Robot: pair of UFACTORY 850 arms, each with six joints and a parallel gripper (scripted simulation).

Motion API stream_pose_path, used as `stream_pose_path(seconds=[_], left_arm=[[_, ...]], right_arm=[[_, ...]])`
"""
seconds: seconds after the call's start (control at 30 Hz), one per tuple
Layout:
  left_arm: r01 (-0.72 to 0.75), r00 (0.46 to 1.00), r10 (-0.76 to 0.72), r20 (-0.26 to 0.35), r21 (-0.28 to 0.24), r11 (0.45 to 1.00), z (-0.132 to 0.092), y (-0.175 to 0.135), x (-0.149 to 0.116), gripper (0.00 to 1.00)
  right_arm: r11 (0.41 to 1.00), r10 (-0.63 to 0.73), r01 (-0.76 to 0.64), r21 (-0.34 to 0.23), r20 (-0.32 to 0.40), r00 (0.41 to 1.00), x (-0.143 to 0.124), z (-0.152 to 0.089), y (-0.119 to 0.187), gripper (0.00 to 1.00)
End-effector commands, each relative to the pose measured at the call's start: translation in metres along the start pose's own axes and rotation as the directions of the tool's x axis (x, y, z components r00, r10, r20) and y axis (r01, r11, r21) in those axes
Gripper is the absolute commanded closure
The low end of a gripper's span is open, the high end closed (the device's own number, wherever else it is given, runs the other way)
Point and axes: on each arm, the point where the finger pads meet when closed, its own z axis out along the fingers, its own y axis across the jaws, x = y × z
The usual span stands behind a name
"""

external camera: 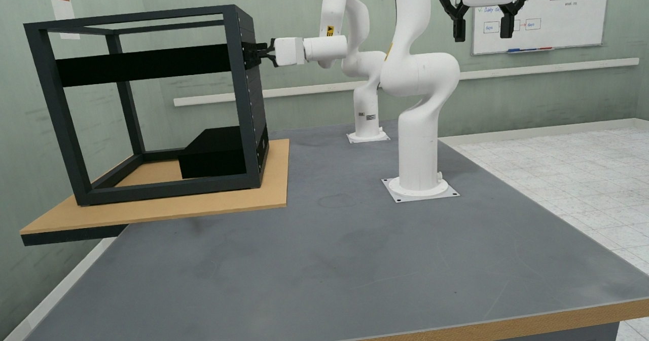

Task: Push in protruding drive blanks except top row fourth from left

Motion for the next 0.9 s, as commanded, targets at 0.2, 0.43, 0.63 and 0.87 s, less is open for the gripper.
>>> stream_pose_path(seconds=[0.2, 0.43, 0.63, 0.87], left_arm=[[0.000, 1.000, 0.000, -0.002, 0.000, 1.000, -0.0008, 0.0000, 0.0004, 0.00], [0.000, 1.000, 0.000, -0.002, 0.000, 1.000, -0.0008, 0.0000, 0.0004, 0.00], [0.000, 1.000, 0.000, -0.002, 0.000, 1.000, -0.0008, 0.0000, 0.0004, 0.00], [0.000, 1.000, 0.000, -0.002, 0.000, 1.000, -0.0008, 0.0000, 0.0004, 0.00]], right_arm=[[1.000, 0.002, -0.002, -0.002, 0.000, 1.000, 0.0003, 0.0030, 0.0013, 1.00], [1.000, 0.002, -0.002, -0.002, 0.000, 1.000, 0.0003, 0.0030, 0.0013, 1.00], [1.000, 0.002, -0.002, -0.002, 0.000, 1.000, 0.0003, 0.0058, 0.0014, 1.00], [1.000, 0.002, -0.002, -0.002, 0.000, 1.000, 0.0003, 0.0060, 0.0014, 1.00]])
